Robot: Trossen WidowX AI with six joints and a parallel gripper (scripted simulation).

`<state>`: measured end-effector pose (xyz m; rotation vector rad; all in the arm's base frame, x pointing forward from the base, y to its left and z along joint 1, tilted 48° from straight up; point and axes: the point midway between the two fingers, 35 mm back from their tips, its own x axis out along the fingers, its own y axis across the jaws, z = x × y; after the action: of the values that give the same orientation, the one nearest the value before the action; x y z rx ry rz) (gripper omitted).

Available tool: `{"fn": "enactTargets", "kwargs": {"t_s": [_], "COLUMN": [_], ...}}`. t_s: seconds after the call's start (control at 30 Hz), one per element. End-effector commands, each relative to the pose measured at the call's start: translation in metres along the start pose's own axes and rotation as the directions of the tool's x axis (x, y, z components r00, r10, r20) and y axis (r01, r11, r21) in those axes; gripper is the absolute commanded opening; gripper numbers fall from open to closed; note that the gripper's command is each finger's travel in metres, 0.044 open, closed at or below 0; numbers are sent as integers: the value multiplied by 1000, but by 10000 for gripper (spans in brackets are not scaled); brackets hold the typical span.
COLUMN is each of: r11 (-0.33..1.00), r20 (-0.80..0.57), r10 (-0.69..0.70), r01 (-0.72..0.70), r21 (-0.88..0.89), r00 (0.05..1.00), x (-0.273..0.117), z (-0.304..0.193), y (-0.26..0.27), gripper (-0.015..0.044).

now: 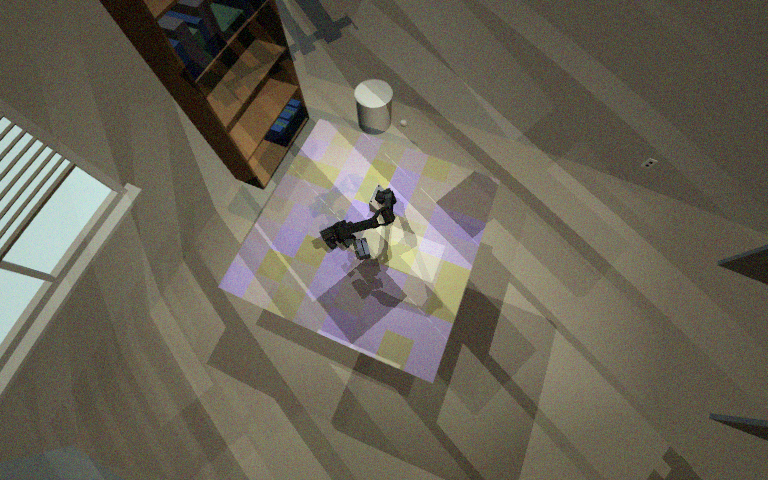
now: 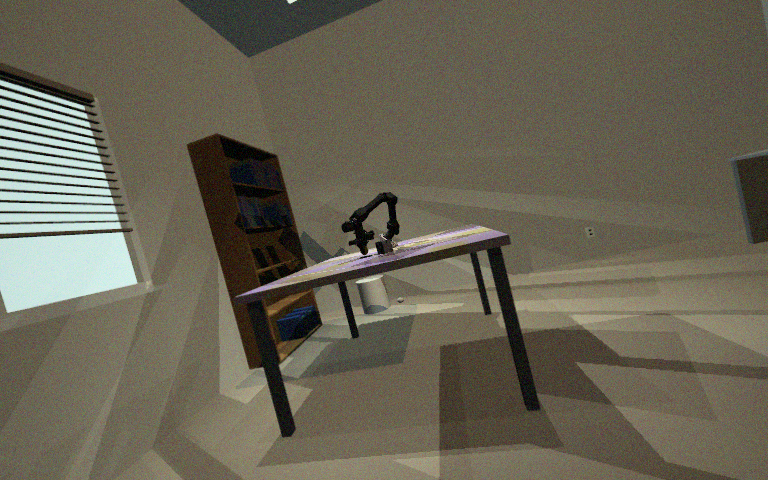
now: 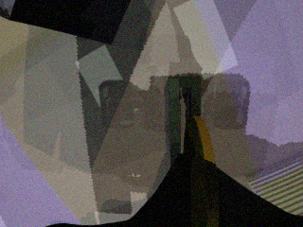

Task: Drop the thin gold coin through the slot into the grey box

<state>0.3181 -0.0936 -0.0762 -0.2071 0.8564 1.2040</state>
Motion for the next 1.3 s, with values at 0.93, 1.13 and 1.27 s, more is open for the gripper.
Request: {"fn": "enactTargets", "kwargs": {"t_s": [0.93,1.13,1.27], "r11": [999,997,977], "r20": [0,0,0], "r10": [2,2,2], "r01": [-2,-2,-2], "r21": [-41,79,215], "r00": [1000,1000,1000], "x": [-82,-82,-82], "z": [2,1,1], "y": [-1,-2,-3], "gripper": [0,0,0]}}
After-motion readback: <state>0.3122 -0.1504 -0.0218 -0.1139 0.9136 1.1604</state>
